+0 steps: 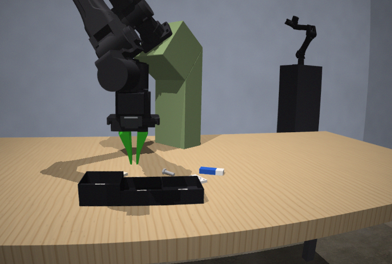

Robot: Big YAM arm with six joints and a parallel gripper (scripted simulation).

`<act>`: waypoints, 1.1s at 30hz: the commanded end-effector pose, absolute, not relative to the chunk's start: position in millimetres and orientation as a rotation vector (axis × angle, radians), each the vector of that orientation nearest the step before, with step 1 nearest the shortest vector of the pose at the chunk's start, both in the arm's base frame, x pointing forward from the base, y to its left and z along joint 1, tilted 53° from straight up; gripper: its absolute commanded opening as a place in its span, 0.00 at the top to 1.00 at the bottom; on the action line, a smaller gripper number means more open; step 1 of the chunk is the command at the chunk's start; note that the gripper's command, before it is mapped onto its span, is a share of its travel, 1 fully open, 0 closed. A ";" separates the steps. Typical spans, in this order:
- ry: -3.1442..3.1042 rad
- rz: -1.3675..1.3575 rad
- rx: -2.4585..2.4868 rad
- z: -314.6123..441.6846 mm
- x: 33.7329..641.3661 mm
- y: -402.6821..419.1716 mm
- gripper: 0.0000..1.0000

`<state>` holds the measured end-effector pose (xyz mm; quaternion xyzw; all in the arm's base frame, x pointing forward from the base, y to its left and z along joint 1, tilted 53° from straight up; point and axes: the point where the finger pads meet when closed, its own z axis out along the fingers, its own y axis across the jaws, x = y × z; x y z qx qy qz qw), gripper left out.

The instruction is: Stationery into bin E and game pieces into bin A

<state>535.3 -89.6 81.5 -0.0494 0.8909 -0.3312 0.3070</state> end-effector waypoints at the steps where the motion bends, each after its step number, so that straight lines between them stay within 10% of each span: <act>1: 2.335 -0.844 -0.124 72.8 546.7 -63.5 0.90; 33: 2.341 -0.862 -0.103 84.3 540.9 -83.6 0.90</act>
